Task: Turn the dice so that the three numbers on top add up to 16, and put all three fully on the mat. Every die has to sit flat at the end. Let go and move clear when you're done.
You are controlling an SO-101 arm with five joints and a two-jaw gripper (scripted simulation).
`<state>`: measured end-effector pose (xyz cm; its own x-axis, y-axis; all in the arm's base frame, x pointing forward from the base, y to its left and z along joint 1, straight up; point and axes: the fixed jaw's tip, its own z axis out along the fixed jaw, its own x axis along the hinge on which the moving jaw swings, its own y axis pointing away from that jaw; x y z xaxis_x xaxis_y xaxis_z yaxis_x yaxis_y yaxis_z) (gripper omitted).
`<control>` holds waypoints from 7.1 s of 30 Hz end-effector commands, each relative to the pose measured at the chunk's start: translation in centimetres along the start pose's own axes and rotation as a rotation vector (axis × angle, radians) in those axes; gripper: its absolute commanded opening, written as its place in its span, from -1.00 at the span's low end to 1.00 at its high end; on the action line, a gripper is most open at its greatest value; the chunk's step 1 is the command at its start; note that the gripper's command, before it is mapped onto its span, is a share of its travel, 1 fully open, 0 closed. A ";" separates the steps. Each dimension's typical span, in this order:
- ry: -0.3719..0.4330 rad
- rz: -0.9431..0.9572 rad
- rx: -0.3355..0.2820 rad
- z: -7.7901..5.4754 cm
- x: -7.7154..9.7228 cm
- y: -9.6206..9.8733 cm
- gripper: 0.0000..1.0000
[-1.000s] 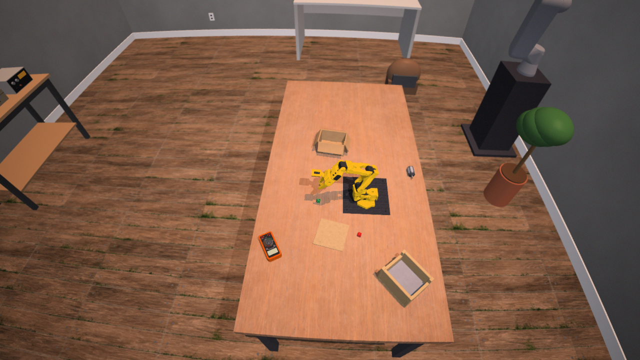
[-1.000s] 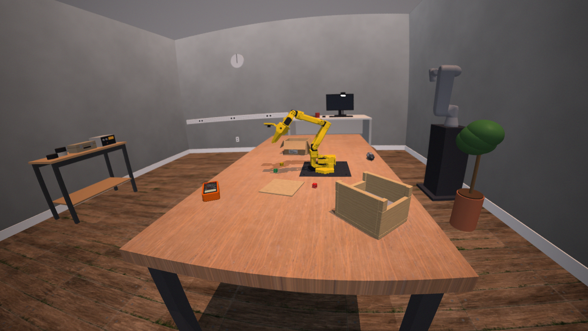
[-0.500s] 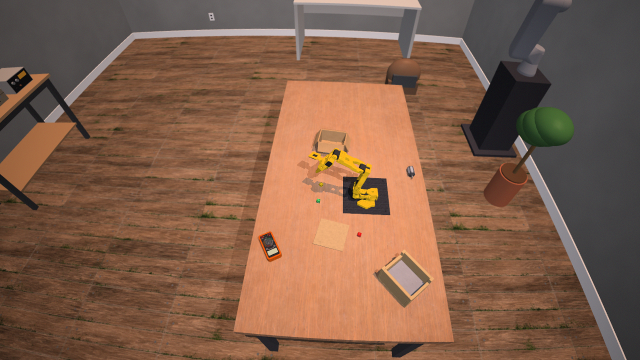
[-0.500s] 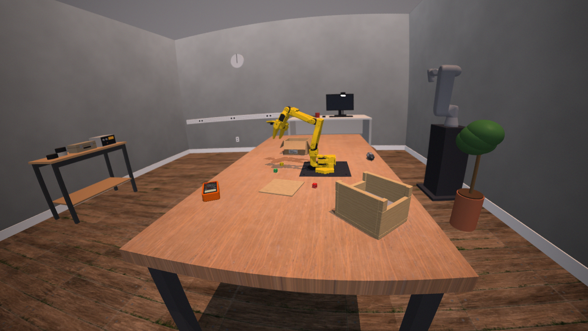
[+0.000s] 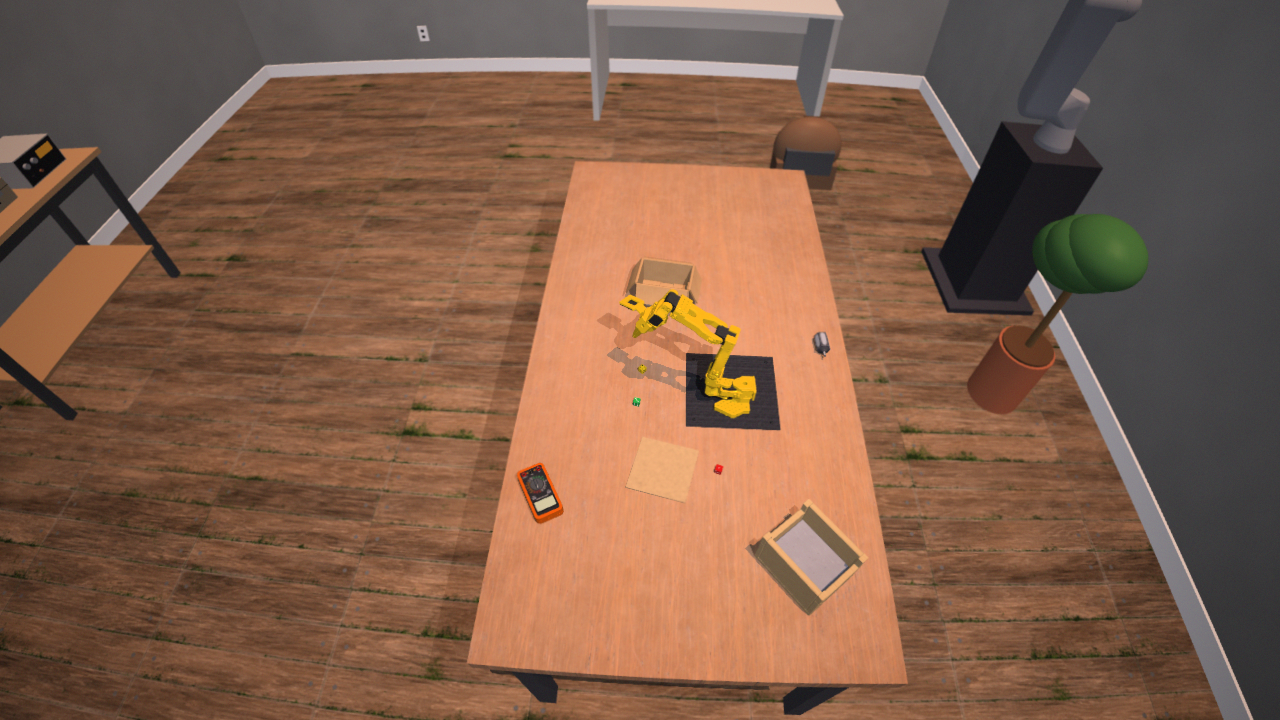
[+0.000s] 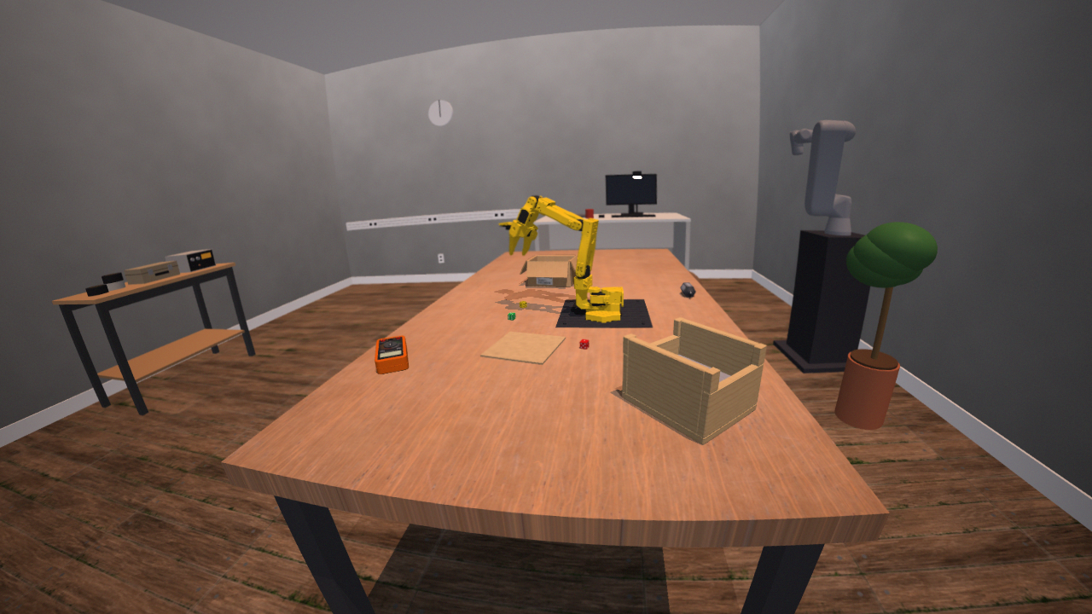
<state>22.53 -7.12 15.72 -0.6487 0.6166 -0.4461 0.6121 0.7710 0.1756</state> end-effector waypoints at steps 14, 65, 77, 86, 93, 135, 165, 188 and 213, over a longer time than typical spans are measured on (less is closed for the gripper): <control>0.223 0.015 0.091 4.4 1.9 -0.9 -0.49; 0.487 0.029 0.200 10.1 5.4 -2.7 -0.49; 0.487 0.029 0.200 11.6 6.2 -3.0 -0.49; 0.487 0.029 0.200 12.6 6.8 -3.3 -0.49; 0.487 0.029 0.200 13.1 7.1 -3.4 -0.49; 0.488 0.030 0.199 13.1 7.2 -4.3 -0.79; 0.488 0.030 0.199 13.0 7.2 -4.5 -0.99; 0.488 0.030 0.199 10.7 5.8 -3.9 -1.00; 0.488 0.030 0.199 8.8 4.9 -3.6 -1.00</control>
<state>21.12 -8.10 4.80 -0.7362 0.6758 0.0364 0.6758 0.7369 -0.0141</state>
